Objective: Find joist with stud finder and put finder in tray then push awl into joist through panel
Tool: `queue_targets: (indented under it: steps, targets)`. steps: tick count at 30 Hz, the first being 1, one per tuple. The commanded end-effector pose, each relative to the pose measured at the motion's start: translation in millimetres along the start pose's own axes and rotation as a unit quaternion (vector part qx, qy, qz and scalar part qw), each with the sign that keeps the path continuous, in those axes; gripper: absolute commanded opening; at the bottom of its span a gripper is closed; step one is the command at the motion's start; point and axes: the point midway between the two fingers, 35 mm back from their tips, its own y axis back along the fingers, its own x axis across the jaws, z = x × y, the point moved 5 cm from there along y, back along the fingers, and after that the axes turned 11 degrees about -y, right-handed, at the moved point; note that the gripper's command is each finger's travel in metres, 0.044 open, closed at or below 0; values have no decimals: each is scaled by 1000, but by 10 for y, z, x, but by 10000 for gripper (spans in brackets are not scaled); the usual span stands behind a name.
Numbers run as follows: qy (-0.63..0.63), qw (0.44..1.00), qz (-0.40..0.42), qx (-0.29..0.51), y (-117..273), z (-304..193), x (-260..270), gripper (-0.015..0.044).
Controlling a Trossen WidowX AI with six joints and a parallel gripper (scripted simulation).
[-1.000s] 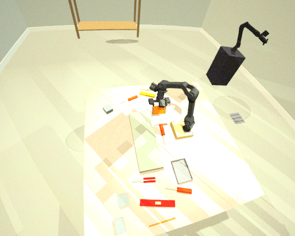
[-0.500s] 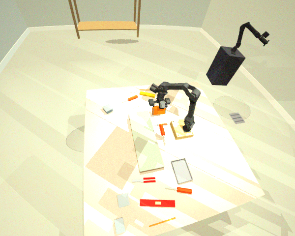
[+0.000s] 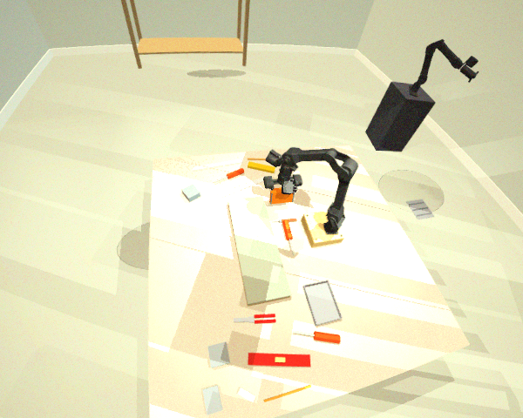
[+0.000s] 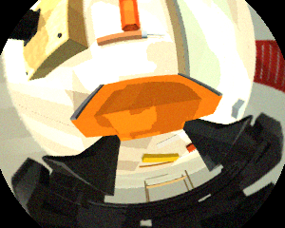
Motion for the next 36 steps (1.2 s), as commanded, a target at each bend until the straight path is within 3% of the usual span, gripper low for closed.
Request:
queue_targets:
  steps: [1,36]
  targets:
    - [-2,1000,-2,14,1,22,6,0]
    - [-3,993,-20,114,-32,176,33,0]
